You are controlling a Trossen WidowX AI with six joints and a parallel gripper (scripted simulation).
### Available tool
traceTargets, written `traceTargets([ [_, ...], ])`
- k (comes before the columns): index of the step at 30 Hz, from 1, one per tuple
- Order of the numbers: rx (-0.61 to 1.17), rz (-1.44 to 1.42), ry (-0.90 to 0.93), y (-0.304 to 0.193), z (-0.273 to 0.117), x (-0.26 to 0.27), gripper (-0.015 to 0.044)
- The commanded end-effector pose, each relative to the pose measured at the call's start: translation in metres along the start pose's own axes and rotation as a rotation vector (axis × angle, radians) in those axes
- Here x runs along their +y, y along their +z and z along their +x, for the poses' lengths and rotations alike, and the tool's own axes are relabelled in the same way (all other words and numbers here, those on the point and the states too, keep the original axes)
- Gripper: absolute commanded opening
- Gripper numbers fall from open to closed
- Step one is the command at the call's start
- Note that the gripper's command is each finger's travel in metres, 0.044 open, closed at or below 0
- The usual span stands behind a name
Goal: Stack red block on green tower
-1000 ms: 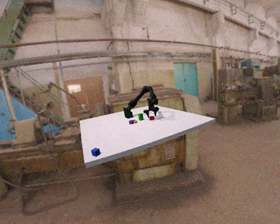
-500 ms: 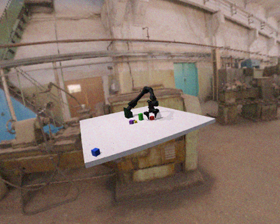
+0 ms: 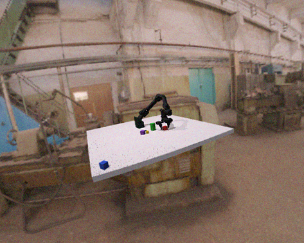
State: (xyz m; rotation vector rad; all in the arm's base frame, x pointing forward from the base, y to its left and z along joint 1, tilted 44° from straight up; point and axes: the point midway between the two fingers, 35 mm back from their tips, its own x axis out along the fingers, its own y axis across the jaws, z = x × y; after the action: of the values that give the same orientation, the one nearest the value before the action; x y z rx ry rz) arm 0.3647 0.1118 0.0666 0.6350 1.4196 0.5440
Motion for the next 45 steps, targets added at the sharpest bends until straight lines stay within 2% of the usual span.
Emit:
traceTargets([
  [1,0.001,0.007,-0.001,-0.001,0.000,-0.001,0.0335],
  [7,0.001,0.007,-0.001,-0.001,0.000,-0.001,0.0178],
  [15,0.001,0.007,-0.001,-0.001,0.000,-0.001,0.0124],
  [20,0.001,0.007,-0.002,0.000,-0.015,-0.001,0.0000],
  [41,0.002,0.008,-0.006,0.001,-0.114,-0.001,0.0000],
  [45,0.002,0.008,-0.006,0.000,-0.117,0.000,0.0000],
])
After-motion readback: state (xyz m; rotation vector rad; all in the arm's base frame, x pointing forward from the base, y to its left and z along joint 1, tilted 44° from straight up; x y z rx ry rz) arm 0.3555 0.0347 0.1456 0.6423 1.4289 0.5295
